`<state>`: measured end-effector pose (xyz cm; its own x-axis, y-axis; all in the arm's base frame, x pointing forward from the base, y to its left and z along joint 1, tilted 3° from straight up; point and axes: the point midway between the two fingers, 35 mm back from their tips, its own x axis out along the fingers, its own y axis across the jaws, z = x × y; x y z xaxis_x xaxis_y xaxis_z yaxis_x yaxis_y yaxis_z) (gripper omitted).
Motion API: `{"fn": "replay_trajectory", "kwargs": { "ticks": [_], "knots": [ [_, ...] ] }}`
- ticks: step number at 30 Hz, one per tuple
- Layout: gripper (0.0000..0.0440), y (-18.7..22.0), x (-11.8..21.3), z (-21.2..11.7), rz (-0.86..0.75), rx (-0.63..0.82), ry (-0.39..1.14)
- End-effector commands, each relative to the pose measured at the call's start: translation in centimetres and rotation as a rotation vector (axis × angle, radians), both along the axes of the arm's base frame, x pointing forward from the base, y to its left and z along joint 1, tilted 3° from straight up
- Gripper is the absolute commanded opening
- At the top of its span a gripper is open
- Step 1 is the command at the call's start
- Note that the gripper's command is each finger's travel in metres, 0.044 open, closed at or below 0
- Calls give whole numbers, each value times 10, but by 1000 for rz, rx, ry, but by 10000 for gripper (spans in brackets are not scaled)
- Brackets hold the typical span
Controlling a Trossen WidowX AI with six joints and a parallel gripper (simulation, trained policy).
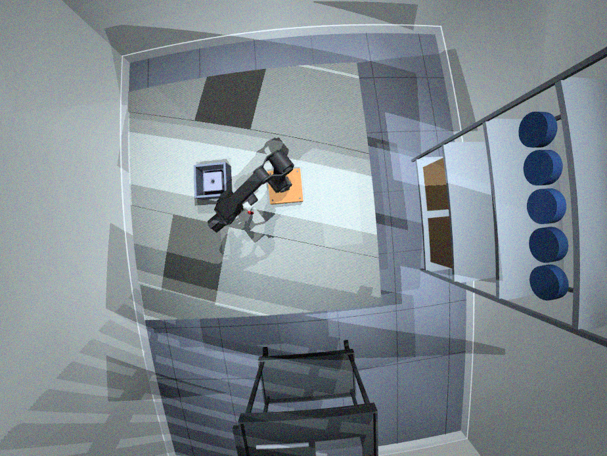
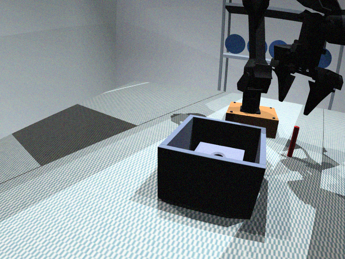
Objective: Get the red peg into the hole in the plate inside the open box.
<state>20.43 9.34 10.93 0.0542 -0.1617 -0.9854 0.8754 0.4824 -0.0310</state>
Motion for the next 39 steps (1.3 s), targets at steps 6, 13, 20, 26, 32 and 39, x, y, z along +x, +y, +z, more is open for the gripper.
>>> {"fn": "replay_trajectory", "kwargs": {
  "ticks": [6, 13, 20, 26, 32, 39],
  "knots": [
    [440, 7, -11, -41, -7, 12, 36],
    [440, 13, -12, -76, -2, 46, 8],
    [429, 19, -15, -104, -6, 81, -20],
    [298, 19, -22, -114, -25, 97, 10],
    [140, 22, -23, -111, -10, 133, 41],
    [0, 22, -18, -105, 10, 163, 52]
  ]
}}
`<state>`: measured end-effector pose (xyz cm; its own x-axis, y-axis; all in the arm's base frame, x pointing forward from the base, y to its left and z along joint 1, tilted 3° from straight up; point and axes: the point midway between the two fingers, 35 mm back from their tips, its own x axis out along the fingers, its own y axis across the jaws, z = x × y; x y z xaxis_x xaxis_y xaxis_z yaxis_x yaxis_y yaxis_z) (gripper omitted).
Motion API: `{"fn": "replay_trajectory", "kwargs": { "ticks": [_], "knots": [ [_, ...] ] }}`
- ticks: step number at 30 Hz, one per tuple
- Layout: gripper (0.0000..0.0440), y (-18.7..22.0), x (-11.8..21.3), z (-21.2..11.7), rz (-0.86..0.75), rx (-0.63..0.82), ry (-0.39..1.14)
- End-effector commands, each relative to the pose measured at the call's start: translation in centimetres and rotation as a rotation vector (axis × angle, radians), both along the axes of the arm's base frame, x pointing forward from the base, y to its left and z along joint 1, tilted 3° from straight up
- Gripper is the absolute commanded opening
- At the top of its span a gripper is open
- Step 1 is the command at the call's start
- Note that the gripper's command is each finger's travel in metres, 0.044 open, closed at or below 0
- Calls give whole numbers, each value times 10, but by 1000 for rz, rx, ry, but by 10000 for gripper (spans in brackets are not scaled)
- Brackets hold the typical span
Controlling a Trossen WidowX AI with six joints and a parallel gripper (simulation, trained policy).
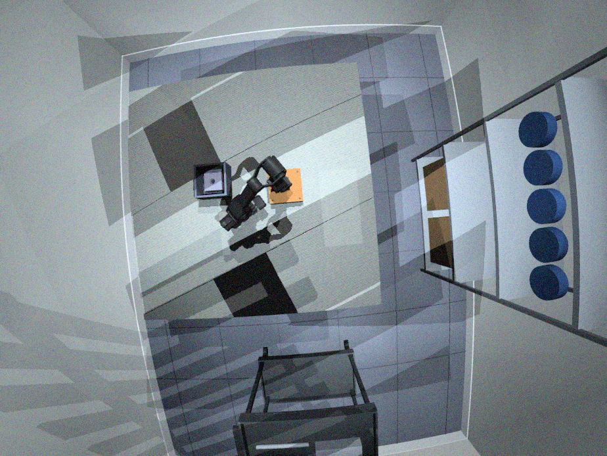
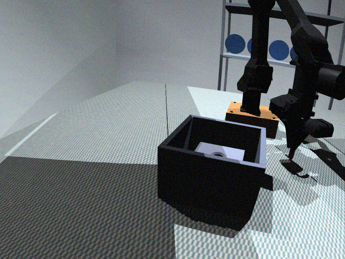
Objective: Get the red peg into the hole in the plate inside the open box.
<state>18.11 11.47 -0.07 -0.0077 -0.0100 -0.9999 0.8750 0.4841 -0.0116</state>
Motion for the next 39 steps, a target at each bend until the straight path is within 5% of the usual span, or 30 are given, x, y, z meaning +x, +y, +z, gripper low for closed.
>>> {"fn": "replay_trajectory", "kwargs": {
  "ticks": [1, 28, 39],
  "knots": [
    [0, 0, 8, 7, 18, 6, -25],
    [0, -47, 76, 106, 152, -146, -252],
    [0, -88, 105, 119, 97, -181, -270]
  ]
}}
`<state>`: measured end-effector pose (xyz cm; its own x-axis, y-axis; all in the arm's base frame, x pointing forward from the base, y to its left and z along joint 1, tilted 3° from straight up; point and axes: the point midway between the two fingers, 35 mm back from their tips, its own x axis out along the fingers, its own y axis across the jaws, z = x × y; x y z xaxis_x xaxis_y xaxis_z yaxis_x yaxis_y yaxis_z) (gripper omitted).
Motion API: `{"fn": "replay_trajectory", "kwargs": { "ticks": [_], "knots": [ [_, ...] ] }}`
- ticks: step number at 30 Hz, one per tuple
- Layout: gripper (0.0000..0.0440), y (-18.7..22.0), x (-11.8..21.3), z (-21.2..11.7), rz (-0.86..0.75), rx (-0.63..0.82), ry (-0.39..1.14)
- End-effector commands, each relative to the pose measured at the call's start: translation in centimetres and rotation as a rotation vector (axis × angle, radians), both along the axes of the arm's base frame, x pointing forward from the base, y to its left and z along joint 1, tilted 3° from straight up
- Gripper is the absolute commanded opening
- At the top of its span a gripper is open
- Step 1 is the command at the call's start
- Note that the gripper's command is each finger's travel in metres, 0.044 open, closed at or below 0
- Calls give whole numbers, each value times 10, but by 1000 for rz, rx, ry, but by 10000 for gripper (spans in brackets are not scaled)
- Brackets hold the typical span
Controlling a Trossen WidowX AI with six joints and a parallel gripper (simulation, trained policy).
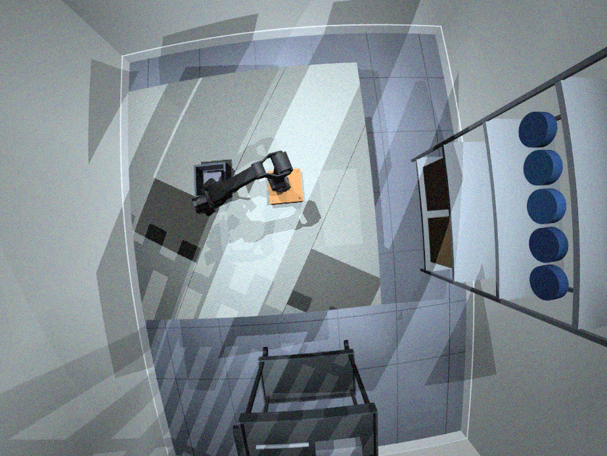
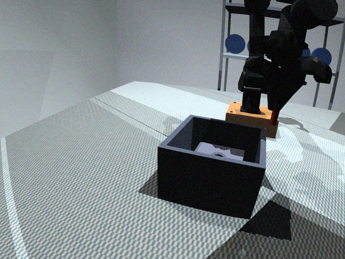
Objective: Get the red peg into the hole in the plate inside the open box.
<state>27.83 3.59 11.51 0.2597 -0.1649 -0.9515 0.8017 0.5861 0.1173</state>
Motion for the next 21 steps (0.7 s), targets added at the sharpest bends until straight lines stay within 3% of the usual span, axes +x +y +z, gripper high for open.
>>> {"fn": "replay_trajectory", "kwargs": {
  "ticks": [1, 21],
  "knots": [
    [0, -13, 10, 4, -19, -8, -13],
    [4, -81, 49, -11, -131, 0, -19]
  ]
}}
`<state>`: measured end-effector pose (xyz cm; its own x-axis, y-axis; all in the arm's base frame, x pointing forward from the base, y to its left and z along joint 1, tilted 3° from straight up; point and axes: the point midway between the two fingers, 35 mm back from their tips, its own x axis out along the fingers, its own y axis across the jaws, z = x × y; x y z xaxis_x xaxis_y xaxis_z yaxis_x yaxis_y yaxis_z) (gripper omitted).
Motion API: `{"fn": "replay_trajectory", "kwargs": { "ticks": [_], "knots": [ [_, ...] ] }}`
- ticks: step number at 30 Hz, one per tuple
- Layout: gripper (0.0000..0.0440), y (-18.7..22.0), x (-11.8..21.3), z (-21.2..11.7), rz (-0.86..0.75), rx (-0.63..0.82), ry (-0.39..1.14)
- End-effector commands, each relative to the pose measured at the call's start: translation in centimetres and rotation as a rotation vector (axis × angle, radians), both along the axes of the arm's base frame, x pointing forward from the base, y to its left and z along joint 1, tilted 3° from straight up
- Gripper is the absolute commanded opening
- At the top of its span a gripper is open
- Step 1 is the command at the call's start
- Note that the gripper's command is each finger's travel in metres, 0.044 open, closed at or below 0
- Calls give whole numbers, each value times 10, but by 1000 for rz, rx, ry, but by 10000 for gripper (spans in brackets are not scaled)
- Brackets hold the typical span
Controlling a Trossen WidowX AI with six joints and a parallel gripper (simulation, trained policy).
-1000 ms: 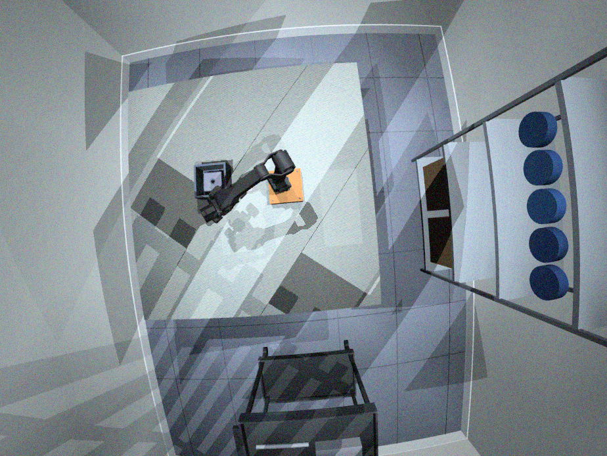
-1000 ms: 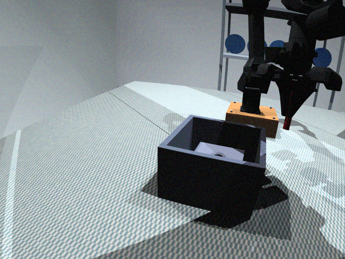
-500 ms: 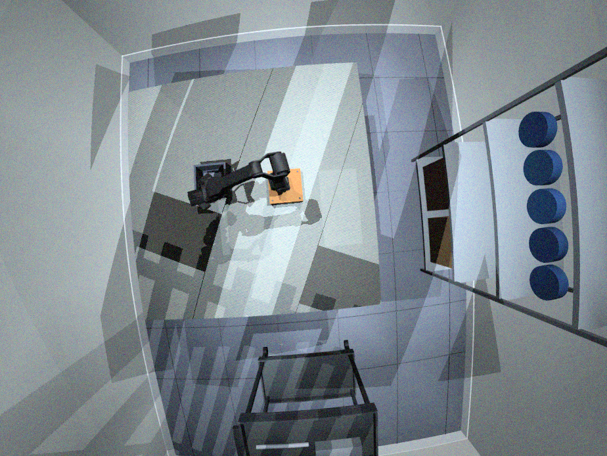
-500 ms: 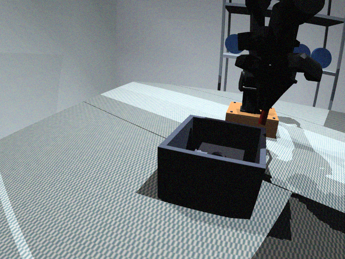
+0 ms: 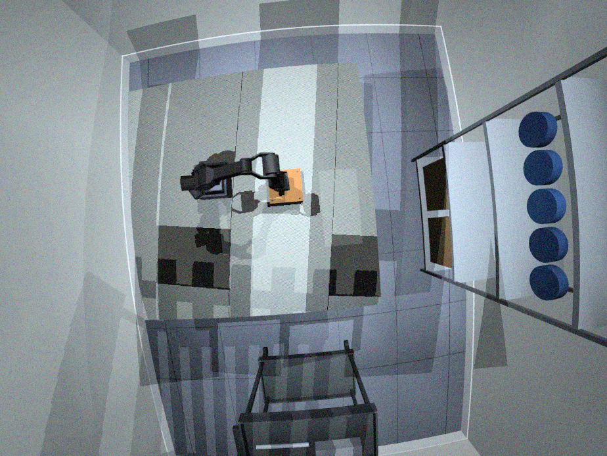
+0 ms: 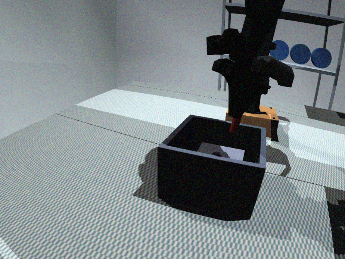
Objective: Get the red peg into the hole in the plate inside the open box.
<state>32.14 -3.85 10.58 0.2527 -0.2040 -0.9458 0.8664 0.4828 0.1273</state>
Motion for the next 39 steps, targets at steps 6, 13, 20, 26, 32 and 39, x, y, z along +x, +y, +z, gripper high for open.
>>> {"fn": "replay_trajectory", "kwargs": {
  "ticks": [6, 13, 20, 26, 32, 39],
  "knots": [
    [6, -16, 12, -16, -18, 26, 18],
    [41, -22, 16, -39, -10, 38, 61],
    [149, -28, 18, -52, 20, 33, 110],
    [264, -37, 36, -49, 41, 19, 93],
    [391, -49, 52, -44, 59, 1, 84],
    [440, -66, 71, -35, 54, -32, 35]
  ]
}}
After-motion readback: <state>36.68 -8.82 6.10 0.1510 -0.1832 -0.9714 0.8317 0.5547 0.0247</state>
